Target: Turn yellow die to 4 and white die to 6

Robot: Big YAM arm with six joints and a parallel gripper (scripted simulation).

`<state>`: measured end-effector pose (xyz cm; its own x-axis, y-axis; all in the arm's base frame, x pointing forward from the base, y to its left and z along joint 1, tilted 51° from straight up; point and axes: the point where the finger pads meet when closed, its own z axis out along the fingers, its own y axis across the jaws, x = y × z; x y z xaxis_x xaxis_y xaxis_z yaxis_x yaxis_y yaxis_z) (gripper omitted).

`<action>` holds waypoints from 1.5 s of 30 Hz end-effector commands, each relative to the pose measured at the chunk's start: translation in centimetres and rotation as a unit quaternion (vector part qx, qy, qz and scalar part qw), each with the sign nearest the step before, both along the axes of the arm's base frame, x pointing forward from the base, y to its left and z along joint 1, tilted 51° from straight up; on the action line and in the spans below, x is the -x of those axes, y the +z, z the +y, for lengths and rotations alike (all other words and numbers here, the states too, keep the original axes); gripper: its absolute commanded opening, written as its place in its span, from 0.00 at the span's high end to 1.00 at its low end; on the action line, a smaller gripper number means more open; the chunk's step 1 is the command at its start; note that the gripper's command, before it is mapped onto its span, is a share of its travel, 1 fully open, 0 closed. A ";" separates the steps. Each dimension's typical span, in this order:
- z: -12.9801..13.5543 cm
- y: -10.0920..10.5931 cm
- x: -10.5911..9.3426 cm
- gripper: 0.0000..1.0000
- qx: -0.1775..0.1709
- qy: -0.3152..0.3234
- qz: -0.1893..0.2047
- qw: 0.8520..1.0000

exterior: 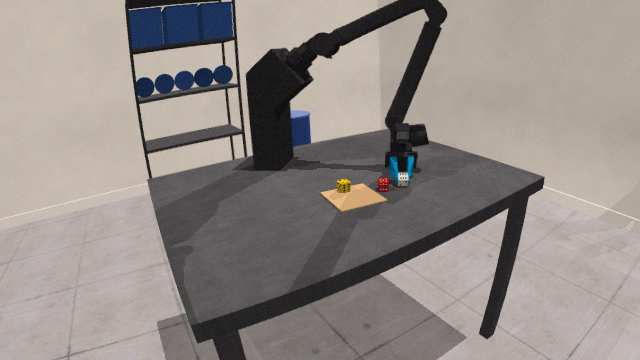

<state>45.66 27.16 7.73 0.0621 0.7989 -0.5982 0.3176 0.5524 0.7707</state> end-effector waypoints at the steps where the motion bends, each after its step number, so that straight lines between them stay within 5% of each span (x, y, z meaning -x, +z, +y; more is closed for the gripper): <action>1: 0.5 -0.4 0.4 0.75 -0.005 0.003 -0.004 1.000; 38: 0.5 -0.3 0.4 0.75 -0.006 0.003 -0.005 1.000; 45: 0.5 -0.3 0.4 0.63 -0.006 0.003 -0.005 1.000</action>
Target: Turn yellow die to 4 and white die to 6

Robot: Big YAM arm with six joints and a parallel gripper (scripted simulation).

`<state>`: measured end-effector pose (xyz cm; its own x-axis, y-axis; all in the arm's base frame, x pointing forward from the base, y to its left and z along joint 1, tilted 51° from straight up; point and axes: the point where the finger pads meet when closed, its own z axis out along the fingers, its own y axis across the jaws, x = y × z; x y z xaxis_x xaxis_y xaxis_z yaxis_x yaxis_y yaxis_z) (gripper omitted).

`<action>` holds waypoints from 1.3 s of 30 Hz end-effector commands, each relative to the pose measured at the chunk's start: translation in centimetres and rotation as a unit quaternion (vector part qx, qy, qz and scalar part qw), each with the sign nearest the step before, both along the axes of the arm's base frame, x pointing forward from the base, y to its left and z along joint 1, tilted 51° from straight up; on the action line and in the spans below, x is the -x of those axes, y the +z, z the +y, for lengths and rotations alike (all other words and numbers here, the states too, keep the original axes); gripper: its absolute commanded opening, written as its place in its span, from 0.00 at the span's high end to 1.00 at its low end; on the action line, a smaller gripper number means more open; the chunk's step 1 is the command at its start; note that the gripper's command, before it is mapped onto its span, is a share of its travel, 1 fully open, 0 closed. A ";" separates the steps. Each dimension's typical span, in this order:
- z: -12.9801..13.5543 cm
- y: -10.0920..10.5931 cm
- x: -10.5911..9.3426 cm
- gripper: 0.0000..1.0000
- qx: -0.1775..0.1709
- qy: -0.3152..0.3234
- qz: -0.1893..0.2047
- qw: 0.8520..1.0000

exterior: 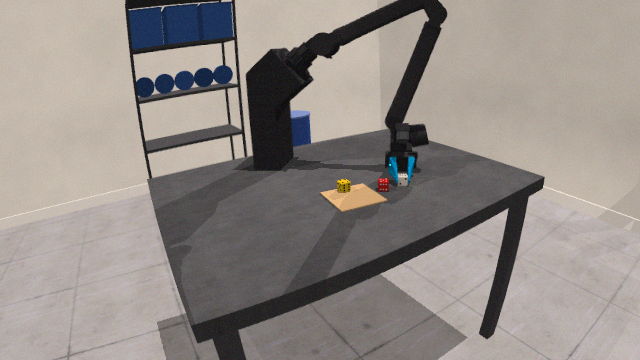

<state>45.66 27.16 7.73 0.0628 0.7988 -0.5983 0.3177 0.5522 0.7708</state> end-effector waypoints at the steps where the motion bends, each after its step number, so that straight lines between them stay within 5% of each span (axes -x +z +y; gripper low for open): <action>1: 0.5 -0.3 0.4 0.63 -0.006 0.003 -0.005 1.000; 8: 0.5 -0.3 0.4 0.56 -0.006 0.003 -0.005 1.000; 39: 0.5 -0.3 0.4 0.56 -0.006 0.003 -0.005 1.000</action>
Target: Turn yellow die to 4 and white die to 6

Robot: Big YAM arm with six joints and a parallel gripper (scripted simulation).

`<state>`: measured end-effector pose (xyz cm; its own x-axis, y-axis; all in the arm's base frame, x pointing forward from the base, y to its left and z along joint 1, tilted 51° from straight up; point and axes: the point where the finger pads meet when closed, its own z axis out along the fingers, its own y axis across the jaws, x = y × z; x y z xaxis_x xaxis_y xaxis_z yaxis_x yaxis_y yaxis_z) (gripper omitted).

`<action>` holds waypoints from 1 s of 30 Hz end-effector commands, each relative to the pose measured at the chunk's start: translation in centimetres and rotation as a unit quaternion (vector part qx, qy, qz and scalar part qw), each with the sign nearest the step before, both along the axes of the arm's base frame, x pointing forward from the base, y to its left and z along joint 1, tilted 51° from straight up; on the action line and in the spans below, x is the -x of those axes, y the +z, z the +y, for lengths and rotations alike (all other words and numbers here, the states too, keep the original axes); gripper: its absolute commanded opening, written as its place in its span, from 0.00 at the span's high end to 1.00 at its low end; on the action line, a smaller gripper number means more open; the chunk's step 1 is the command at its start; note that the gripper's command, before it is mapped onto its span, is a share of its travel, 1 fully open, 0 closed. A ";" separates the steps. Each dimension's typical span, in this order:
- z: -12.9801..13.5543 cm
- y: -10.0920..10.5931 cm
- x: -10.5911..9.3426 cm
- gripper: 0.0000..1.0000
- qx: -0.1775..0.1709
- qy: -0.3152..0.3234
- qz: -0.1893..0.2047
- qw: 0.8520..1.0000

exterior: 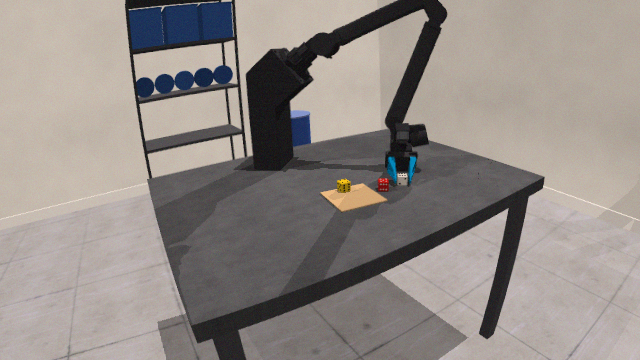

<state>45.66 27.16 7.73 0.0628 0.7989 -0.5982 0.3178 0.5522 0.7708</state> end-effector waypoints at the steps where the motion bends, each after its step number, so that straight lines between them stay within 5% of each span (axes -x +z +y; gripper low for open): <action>1: 0.5 -0.3 0.4 0.56 -0.006 0.003 -0.005 1.000; 16: 0.4 0.0 0.6 0.56 -0.009 0.002 -0.007 1.000; 30: 0.8 1.3 5.0 0.56 -0.004 0.002 -0.003 1.000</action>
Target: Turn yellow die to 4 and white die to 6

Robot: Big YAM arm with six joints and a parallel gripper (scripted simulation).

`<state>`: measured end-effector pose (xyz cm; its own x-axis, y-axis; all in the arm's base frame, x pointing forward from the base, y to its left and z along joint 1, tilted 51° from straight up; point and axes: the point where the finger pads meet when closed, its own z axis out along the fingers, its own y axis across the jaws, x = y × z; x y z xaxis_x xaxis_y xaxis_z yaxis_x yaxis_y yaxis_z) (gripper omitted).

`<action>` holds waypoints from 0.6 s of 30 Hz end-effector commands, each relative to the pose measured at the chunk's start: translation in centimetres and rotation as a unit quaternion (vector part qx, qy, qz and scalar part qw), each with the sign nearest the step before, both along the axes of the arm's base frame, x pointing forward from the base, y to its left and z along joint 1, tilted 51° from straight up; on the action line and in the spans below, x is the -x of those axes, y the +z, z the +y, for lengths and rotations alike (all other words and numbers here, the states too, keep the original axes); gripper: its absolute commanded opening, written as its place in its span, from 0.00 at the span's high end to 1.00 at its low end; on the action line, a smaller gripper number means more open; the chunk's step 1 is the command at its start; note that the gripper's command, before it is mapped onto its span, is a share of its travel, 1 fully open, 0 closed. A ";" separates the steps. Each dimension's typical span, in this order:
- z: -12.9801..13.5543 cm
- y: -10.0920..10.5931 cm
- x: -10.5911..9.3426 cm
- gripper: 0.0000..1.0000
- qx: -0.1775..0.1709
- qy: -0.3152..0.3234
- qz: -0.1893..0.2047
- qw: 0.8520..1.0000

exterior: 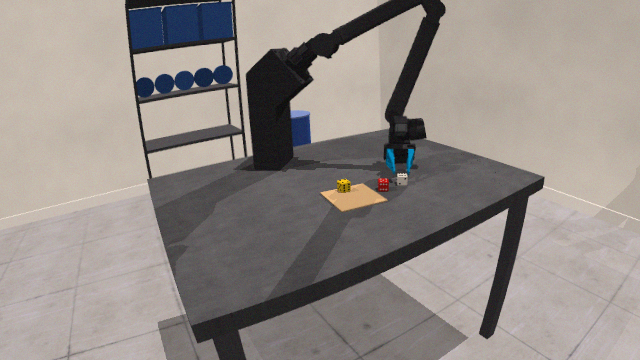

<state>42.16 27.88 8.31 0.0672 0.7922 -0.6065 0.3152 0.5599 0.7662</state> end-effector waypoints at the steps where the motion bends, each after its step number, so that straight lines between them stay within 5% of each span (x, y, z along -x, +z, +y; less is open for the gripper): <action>1: 0.3 1.0 1.5 0.56 -0.011 0.003 -0.002 1.000; 18: -0.8 1.9 3.0 0.56 -0.009 0.003 0.000 1.000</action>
